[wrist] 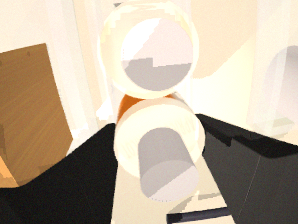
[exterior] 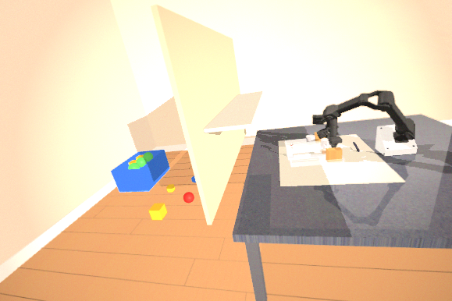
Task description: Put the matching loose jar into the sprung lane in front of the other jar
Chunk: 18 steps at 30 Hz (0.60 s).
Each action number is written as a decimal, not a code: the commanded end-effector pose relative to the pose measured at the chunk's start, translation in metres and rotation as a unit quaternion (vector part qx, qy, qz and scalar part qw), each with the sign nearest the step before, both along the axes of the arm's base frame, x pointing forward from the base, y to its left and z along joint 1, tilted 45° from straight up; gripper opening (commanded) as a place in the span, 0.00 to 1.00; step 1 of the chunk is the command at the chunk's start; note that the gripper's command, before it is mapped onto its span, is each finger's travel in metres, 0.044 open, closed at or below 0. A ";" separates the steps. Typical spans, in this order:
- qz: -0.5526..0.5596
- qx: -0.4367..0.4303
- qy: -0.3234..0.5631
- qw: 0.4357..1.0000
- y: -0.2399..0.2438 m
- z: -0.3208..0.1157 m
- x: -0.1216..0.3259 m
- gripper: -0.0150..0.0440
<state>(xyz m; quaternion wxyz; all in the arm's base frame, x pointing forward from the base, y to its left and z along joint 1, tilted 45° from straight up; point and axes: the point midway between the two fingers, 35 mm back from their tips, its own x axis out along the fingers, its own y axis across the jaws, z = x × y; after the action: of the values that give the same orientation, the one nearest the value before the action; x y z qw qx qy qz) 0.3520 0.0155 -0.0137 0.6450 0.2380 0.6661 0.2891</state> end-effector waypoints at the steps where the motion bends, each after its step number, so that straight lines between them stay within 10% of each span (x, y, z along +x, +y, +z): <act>1: -0.001 0.005 -0.012 1.000 0.004 0.000 0.005 0.25; 18: -0.001 0.005 -0.012 1.000 0.009 -0.003 0.004 0.25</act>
<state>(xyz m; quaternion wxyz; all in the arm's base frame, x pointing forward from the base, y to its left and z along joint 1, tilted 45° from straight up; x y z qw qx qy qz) 0.3513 0.0212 -0.0180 0.6457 0.2382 0.6650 0.2899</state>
